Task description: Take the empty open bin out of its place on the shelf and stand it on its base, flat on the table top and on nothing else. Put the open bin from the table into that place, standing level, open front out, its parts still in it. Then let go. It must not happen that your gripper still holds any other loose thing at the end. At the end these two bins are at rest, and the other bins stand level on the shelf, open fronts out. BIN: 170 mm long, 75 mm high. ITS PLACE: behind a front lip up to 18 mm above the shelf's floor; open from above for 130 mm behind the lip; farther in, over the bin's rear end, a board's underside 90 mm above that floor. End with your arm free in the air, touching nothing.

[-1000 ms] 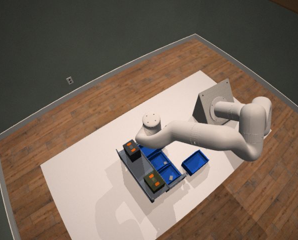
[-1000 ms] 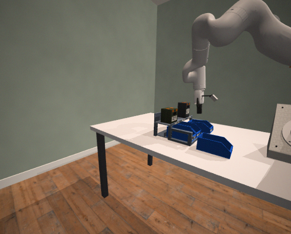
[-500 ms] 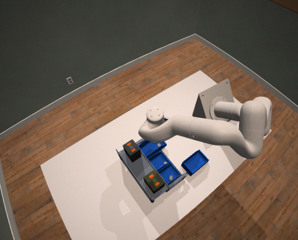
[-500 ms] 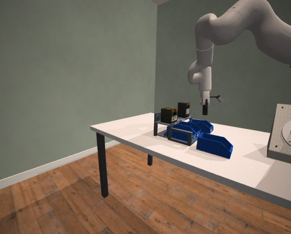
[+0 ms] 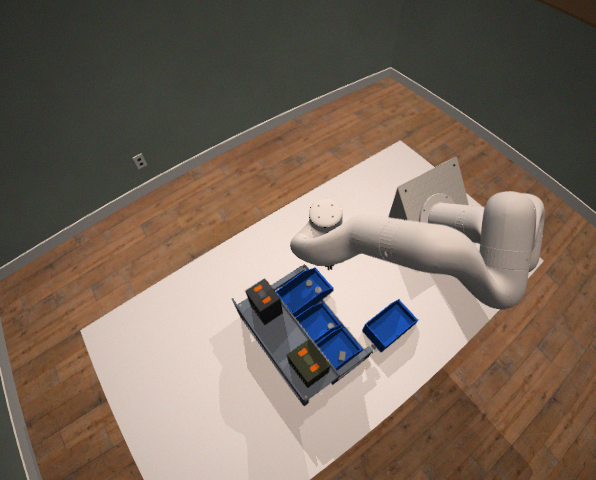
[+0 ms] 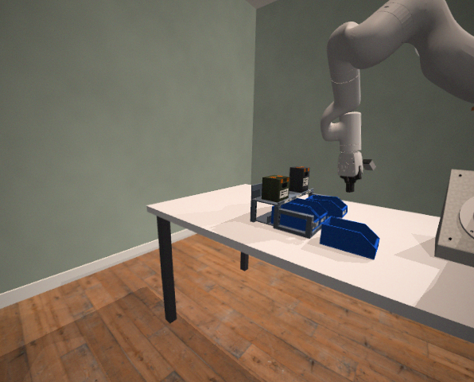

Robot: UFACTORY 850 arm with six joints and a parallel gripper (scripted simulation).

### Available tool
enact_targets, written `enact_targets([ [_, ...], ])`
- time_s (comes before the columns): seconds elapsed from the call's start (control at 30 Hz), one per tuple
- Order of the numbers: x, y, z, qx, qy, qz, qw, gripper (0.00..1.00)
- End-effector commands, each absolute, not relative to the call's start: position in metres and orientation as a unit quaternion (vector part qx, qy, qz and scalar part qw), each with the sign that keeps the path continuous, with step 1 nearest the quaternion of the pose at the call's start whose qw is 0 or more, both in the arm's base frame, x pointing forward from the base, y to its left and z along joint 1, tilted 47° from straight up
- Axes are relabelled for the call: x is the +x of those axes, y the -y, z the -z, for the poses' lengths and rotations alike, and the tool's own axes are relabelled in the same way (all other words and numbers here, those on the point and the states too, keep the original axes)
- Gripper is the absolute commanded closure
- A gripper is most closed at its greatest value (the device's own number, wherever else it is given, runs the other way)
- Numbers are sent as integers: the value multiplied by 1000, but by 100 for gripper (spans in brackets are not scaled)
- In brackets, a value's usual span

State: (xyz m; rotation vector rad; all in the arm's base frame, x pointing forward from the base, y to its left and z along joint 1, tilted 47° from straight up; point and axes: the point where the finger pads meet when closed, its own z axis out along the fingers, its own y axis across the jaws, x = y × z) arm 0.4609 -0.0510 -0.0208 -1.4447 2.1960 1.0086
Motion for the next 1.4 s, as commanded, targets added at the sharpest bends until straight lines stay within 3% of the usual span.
enact_targets([
  [0.0,447,54,26,-596,-701,-312,234,100],
  [0.27,441,54,29,-676,-620,-268,294,100],
  [1.37,441,54,29,-676,-620,-268,294,100],
])
